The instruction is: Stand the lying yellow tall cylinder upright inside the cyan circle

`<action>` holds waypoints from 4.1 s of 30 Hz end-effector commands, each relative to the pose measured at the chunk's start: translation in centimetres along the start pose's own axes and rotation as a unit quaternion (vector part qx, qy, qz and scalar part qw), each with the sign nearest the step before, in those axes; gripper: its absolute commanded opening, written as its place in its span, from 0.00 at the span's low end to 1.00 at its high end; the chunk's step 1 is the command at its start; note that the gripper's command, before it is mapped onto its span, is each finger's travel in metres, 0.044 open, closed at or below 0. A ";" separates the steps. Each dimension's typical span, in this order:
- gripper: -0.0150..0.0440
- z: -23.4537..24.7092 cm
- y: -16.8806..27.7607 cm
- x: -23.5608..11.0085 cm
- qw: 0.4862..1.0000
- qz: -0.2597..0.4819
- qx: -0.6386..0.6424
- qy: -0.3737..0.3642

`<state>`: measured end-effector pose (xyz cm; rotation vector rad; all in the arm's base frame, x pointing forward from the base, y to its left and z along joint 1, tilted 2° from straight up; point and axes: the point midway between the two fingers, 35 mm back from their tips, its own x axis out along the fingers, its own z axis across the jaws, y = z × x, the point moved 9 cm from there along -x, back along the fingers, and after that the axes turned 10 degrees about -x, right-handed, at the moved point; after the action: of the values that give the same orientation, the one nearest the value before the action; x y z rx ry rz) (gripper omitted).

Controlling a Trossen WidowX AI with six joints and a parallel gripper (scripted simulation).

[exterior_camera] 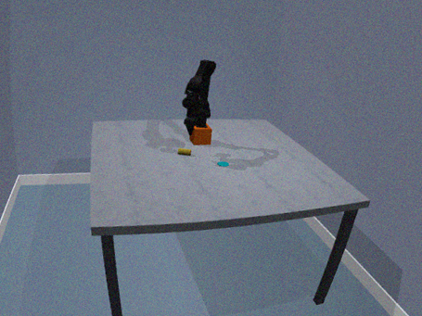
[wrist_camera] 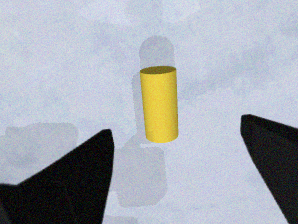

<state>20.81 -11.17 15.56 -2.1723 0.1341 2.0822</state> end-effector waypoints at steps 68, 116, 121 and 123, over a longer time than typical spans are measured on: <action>0.43 0.2 0.5 0.1 1.000 0.005 0.016 -0.007; 0.43 -7.5 -8.9 -1.6 0.990 0.003 0.138 -0.004; 0.43 -8.2 -10.3 -1.7 0.988 0.002 0.152 -0.004; 0.43 -8.4 -10.9 -1.8 0.988 0.002 0.158 -0.004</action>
<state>30.03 -2.61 17.67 -1.9820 0.4127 1.9365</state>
